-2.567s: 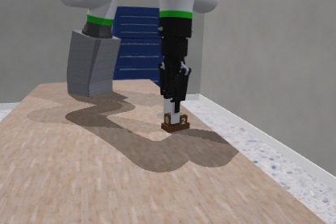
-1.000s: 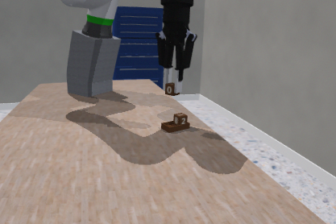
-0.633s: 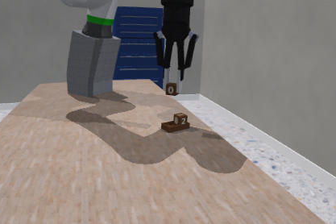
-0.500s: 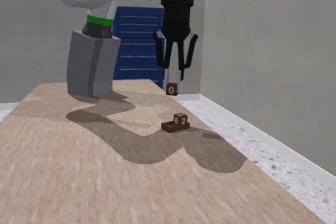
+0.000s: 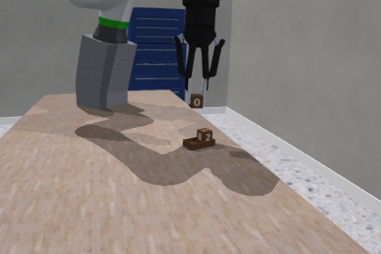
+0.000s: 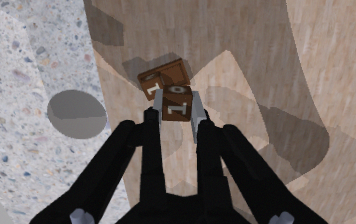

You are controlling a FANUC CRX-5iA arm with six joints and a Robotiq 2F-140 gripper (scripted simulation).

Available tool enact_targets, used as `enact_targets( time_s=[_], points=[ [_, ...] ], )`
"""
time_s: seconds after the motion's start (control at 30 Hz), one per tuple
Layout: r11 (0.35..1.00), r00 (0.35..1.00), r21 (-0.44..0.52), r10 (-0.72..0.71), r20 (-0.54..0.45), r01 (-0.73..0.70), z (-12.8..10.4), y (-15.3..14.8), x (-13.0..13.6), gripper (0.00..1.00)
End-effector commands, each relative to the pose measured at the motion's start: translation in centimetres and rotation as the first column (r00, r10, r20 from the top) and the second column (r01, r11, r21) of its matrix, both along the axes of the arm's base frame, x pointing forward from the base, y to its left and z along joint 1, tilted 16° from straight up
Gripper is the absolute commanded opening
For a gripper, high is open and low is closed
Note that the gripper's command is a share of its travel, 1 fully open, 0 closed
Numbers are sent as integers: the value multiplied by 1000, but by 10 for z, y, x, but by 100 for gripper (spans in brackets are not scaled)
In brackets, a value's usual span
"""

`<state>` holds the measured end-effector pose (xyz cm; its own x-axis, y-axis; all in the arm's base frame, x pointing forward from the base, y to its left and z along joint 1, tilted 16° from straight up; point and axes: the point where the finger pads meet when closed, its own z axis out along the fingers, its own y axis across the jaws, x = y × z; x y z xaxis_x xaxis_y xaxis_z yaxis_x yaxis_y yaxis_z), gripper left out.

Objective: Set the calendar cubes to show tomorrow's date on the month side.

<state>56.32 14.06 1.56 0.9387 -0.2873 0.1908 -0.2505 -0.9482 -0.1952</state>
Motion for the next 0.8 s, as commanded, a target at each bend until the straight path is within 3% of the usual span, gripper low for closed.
enact_targets(
  time_s=[0.0, 0.33, 0.4, 0.77],
  points=[
    [985, 985, -27, 171, 14, -171, 0, 0, 0, 25],
    [896, 899, -103, 437, 35, -432, 0, 0, 0, 25],
    [896, 899, -103, 437, 35, -432, 0, 0, 0, 25],
    [683, 692, -200, 721, 31, -702, 0, 0, 0, 25]
  ],
)
